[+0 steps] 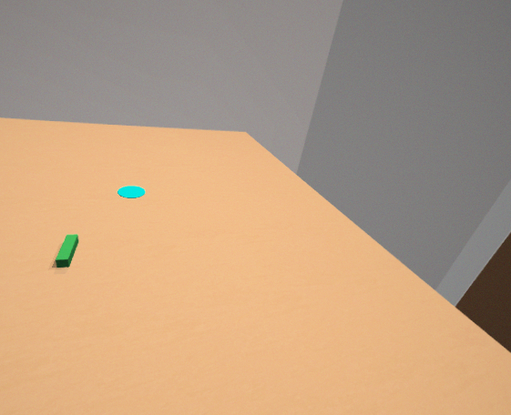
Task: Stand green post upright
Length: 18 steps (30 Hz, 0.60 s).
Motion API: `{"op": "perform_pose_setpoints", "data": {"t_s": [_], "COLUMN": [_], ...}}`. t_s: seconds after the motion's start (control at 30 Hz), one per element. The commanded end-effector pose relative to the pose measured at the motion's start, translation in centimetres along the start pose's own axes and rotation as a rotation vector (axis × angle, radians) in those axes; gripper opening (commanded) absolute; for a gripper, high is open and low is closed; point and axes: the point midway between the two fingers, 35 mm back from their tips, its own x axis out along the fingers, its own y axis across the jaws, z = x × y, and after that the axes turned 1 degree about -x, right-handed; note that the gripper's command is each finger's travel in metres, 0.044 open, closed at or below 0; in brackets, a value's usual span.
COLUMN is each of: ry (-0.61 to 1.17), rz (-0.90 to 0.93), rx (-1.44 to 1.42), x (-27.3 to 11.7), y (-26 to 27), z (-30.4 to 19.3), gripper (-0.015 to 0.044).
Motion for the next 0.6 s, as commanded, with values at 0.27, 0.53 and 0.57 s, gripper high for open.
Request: {"op": "perform_pose_setpoints", "data": {"t_s": [0.27,0.53,0.57], "ry": [-0.026,0.084,0.106], "rz": [-0.418,-0.699,-0.733], "rx": [0.017,0.007,0.005], "x": [-3.8,-8.2,-8.8], "y": [-14.1,-21.7,-22.5], "z": [-2.9,-8.4,-9.3], "gripper": [0.0233,0.0233,0.0233]}}
